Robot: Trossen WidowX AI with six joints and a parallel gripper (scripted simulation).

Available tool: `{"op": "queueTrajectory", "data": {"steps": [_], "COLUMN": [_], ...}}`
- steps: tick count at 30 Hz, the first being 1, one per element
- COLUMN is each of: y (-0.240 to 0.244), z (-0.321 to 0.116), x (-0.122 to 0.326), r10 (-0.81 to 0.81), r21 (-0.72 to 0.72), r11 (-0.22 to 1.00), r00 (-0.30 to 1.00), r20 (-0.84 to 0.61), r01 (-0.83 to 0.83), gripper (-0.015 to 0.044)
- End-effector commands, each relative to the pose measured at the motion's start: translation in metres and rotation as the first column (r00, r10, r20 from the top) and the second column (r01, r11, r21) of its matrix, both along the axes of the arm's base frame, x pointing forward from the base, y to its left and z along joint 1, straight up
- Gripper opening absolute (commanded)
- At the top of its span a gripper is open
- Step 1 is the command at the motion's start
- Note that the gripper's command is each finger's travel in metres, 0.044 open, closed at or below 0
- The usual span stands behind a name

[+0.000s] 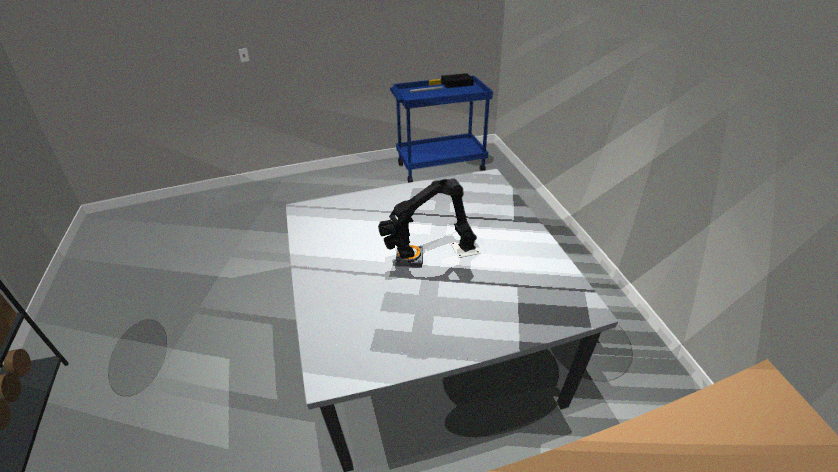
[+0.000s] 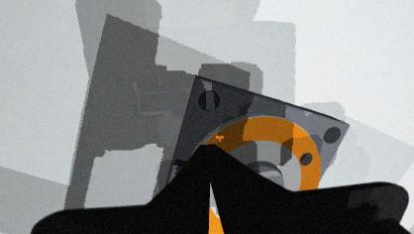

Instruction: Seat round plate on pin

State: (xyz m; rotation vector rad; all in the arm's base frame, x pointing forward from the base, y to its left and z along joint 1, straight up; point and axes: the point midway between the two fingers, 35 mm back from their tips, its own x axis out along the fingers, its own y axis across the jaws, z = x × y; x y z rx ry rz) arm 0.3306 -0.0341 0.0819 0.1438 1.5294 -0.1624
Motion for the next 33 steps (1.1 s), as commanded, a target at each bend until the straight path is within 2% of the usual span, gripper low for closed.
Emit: {"op": "queueTrajectory", "data": {"steps": [1, 12, 23, 33], "y": [0.006, 0.011, 0.009, 0.009], "z": [-0.002, -0.002, 0.041, 0.033], "x": [-0.006, -0.010, -0.011, -0.011], "r10": [0.001, 0.001, 0.001, 0.002], "r21": [0.009, 0.010, 0.010, 0.004], "r11": [1.000, 1.000, 1.000, 1.000], "r00": [1.000, 1.000, 1.000, 1.000], "r20": [-0.016, -0.016, -0.016, -0.020], "r01": [-0.001, -0.001, -0.001, -0.002], "gripper": [0.0000, 0.0000, 0.0000, 0.0000]}}
